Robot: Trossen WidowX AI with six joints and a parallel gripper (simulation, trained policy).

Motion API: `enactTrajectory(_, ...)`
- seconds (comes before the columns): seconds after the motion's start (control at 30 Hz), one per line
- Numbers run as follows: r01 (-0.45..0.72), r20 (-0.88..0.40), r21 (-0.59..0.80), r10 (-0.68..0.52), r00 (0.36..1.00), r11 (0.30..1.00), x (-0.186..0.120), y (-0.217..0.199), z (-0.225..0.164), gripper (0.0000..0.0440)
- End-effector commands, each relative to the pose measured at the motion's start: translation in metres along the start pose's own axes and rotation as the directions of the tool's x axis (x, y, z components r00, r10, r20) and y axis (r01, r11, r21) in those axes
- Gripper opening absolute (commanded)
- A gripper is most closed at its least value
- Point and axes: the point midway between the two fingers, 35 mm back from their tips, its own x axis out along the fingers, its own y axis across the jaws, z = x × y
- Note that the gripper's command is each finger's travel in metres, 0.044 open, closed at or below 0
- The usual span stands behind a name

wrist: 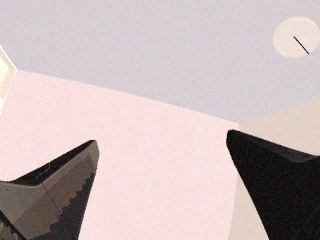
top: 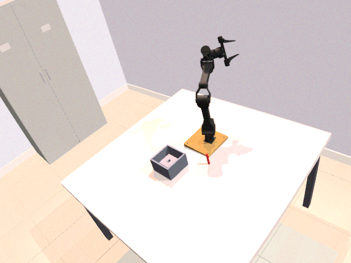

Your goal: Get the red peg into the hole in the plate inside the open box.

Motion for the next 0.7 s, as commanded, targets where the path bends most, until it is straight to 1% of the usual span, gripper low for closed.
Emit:
enactTrajectory(0.0, 0.01, 0.013, 0.007, -0.01, 1.0, 1.0, -0.003, -0.002, 0.003, 0.0426)
enactTrajectory(0.03, 0.021, 0.029, 0.014, -0.021, 0.999, 1.0, -0.006, -0.003, 0.007, 0.044)
enactTrajectory(0.17, 0.069, 0.141, 0.058, -0.077, 0.987, 0.996, -0.032, -0.012, 0.03, 0.044)
enactTrajectory(0.33, 0.107, 0.295, 0.111, -0.136, 0.946, 0.988, -0.072, -0.02, 0.061, 0.0438)
enactTrajectory(0.5, 0.126, 0.441, 0.164, -0.187, 0.878, 0.978, -0.117, -0.023, 0.086, 0.0438)
enactTrajectory(0.67, 0.128, 0.576, 0.213, -0.23, 0.785, 0.969, -0.167, -0.023, 0.104, 0.0439)
